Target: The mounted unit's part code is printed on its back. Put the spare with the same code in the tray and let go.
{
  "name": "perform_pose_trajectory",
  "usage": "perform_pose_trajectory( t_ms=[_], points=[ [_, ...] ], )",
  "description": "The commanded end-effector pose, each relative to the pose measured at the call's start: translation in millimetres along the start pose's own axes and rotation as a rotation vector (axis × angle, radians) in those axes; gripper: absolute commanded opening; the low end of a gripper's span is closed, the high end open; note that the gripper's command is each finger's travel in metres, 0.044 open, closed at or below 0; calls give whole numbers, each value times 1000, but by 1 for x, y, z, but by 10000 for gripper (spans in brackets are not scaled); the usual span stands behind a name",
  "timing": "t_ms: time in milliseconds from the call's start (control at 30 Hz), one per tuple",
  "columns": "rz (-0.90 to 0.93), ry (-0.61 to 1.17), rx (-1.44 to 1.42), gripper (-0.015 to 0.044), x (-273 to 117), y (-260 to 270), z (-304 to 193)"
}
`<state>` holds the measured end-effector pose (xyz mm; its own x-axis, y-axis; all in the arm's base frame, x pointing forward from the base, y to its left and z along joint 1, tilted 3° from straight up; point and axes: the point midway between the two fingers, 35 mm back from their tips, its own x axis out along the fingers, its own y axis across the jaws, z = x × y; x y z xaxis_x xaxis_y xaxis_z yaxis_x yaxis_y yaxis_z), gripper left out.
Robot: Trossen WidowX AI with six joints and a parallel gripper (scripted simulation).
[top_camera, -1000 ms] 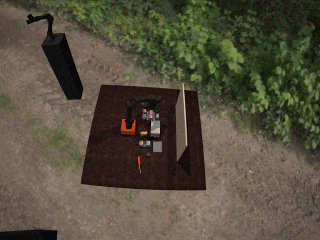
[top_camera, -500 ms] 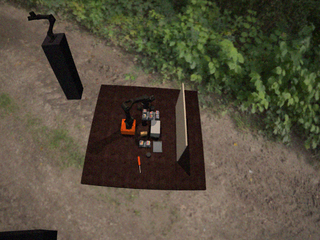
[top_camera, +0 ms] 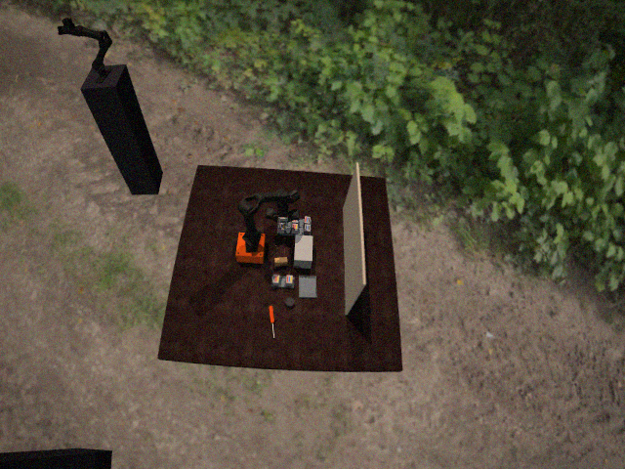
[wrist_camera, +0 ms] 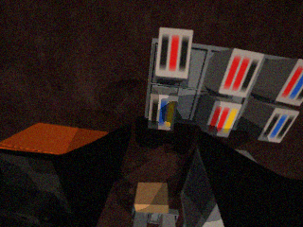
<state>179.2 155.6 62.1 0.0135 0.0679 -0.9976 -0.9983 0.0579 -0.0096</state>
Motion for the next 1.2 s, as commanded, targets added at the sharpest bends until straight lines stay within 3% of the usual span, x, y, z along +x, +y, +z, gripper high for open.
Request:
perform_pose_trajectory(
  t_ms=[0,1167],
  points=[
    [1,5,1,300,4,0,-1],
    [1,5,1,300,61,-2,1]
  ],
)
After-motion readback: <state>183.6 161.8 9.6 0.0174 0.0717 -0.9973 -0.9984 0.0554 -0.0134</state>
